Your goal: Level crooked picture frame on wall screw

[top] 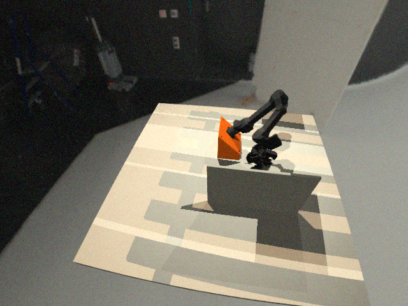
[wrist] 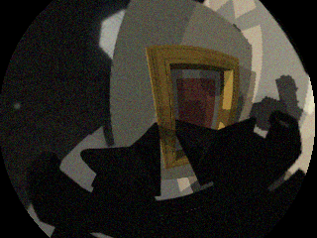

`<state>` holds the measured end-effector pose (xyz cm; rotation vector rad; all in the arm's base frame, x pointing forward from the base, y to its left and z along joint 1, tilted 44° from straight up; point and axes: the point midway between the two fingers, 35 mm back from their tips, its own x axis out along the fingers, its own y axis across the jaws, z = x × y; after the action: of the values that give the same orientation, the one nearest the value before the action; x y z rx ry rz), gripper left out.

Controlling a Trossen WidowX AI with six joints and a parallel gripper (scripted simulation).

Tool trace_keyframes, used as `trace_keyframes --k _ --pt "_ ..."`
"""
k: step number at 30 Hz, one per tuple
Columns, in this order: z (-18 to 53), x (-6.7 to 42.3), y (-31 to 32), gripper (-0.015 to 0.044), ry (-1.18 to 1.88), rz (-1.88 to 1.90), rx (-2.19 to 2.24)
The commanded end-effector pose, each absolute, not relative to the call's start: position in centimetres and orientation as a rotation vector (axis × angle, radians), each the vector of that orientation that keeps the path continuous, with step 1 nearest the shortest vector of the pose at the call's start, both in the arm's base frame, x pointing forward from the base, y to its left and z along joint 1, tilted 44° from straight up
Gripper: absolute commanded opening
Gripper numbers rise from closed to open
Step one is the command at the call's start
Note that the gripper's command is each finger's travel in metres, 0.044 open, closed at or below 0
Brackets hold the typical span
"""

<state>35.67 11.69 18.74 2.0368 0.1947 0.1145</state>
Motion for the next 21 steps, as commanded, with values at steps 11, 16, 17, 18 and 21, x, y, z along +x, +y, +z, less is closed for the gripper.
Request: trace_keyframes --k 11,16,17,18,21 --pt "18.87 35.75 11.37 0.0 0.182 0.114 2.04" --pt "18.78 35.74 11.43 0.0 0.182 0.114 2.04" --pt "18.76 35.74 11.45 0.0 0.182 0.114 2.04" --pt "18.73 35.74 11.47 0.0 0.182 0.114 2.04" --pt "18.65 35.73 11.52 0.0 0.182 0.114 2.04"
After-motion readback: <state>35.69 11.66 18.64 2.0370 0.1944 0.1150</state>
